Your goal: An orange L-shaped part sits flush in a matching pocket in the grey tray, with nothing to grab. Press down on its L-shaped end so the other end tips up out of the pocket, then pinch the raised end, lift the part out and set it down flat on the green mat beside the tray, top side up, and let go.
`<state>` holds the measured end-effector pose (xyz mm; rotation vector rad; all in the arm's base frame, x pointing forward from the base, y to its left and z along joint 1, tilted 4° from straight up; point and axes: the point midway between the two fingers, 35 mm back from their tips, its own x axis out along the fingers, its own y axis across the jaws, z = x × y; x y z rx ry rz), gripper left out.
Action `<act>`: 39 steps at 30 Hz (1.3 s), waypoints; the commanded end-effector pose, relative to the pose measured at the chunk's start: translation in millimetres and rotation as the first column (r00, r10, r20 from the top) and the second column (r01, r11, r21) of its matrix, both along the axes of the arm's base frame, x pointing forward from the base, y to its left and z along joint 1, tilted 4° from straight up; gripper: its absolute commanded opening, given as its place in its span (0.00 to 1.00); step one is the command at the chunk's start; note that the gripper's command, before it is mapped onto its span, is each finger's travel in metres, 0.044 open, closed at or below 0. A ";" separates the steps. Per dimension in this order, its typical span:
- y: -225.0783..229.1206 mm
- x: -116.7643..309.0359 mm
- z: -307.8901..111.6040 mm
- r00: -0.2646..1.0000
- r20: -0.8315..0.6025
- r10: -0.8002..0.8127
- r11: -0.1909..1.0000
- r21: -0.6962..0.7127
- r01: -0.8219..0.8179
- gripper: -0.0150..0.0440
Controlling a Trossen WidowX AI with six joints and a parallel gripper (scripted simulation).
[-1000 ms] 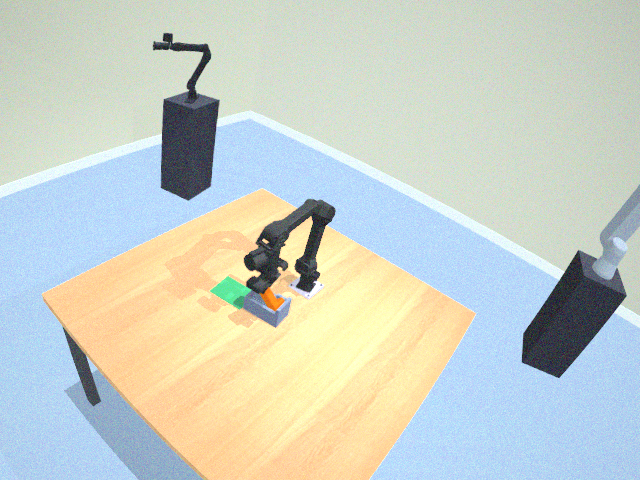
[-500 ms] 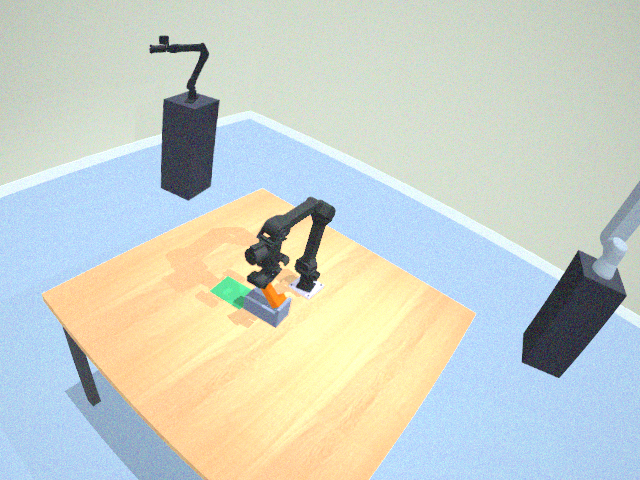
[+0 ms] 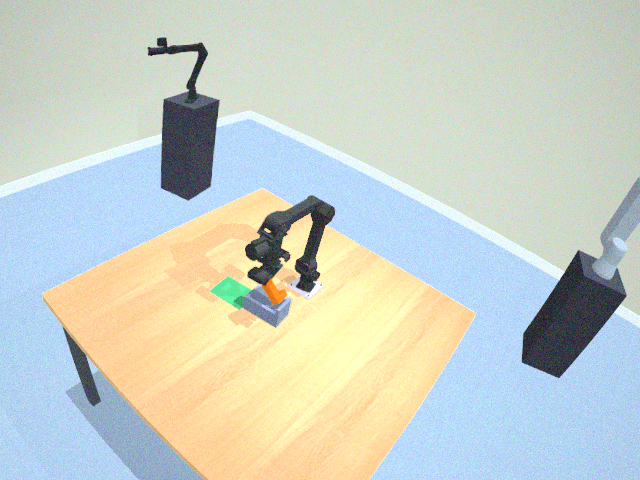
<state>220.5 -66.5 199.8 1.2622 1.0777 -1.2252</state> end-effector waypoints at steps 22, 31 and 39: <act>-63.9 -11.4 3.4 1.000 0.002 -0.005 1.000 -0.004 0.005 0.25; -97.8 -18.0 5.0 1.000 0.001 -0.005 1.000 -0.008 0.005 0.25; -130.7 -23.4 6.9 1.000 0.000 -0.005 1.000 -0.011 0.005 0.25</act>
